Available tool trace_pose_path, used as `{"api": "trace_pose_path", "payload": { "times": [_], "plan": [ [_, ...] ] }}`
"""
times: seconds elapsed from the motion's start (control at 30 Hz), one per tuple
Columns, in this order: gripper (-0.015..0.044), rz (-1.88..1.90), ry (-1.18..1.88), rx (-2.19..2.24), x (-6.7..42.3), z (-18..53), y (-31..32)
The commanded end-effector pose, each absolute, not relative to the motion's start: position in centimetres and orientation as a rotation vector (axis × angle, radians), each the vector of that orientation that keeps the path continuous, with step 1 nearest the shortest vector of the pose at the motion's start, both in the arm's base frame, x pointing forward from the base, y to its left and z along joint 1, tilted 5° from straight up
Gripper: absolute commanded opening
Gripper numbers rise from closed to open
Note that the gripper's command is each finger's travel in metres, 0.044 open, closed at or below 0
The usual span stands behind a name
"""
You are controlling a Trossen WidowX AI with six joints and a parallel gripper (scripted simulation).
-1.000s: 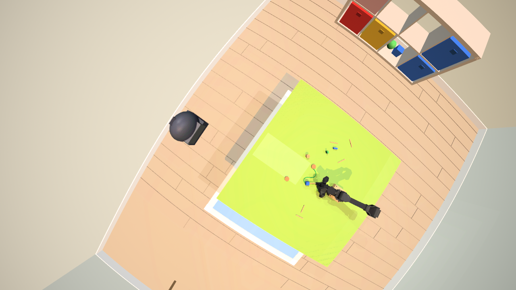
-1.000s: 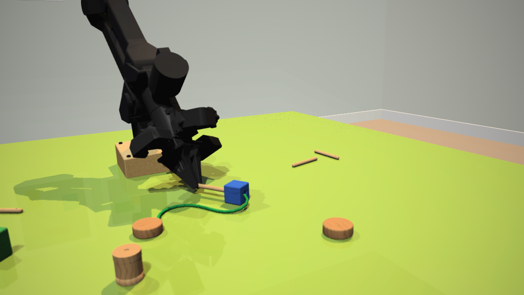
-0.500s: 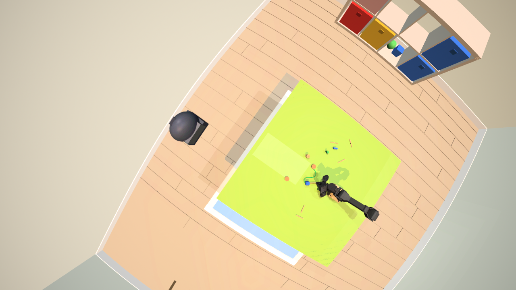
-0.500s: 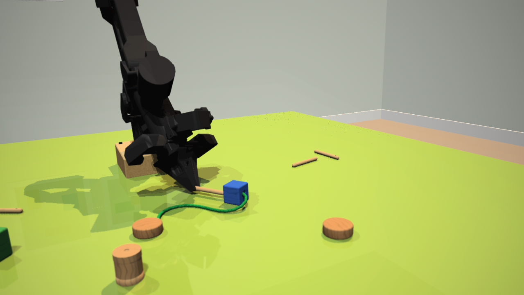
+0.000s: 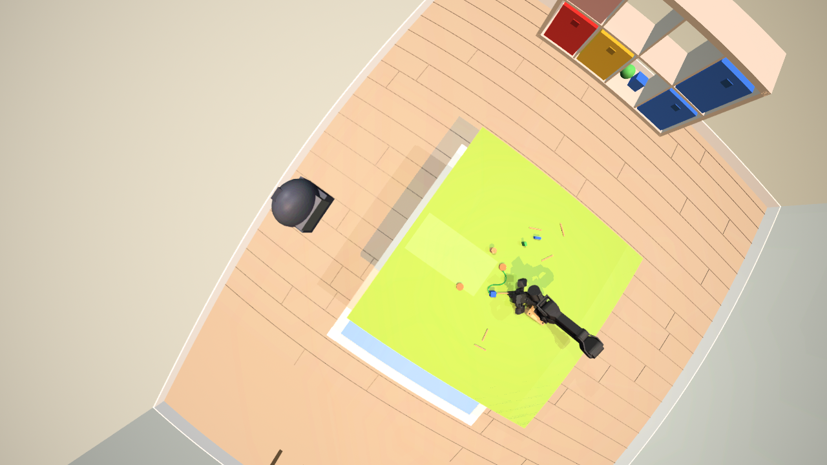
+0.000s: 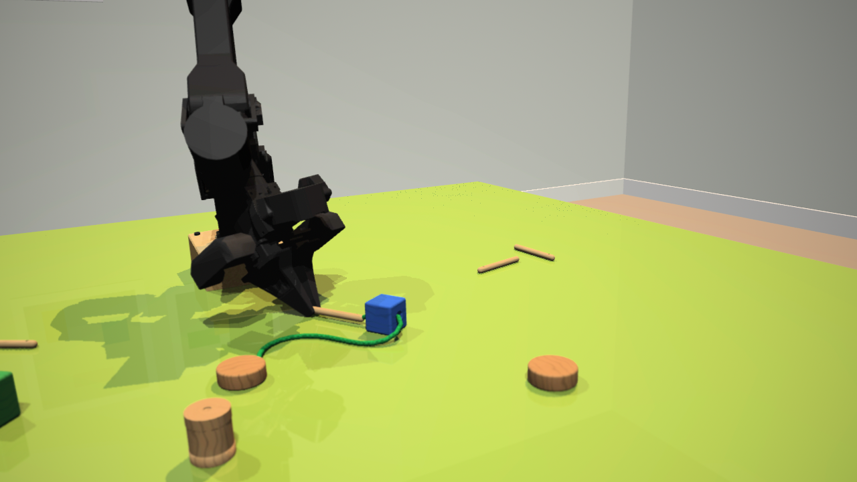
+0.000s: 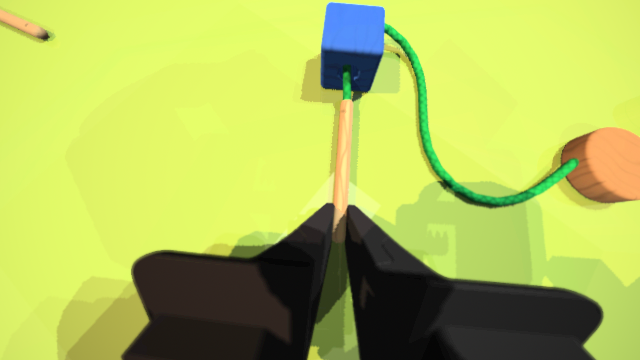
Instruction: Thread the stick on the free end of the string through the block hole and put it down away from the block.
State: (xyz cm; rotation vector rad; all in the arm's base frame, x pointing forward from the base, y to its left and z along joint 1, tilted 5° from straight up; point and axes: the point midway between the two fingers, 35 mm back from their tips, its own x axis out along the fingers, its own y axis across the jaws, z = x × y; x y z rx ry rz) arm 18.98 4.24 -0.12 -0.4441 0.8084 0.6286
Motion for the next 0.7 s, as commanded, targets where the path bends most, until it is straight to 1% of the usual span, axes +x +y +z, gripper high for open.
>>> {"api": "trace_pose_path", "payload": {
  "times": [0.0,0.1,0.37,0.53,0.67],
  "plan": [
    [0.0,0.646,0.824,-0.409,18.8,-0.3,4.1],
    [0.0,0.647,0.824,-0.407,18.8,-0.3,4.1],
    [0.021,0.636,0.812,-0.419,19.2,0.7,4.1],
    [0.021,0.63,0.81,-0.423,18.7,7.0,4.2],
    [0.021,0.629,0.81,-0.424,18.4,7.9,4.3]
  ]
}}
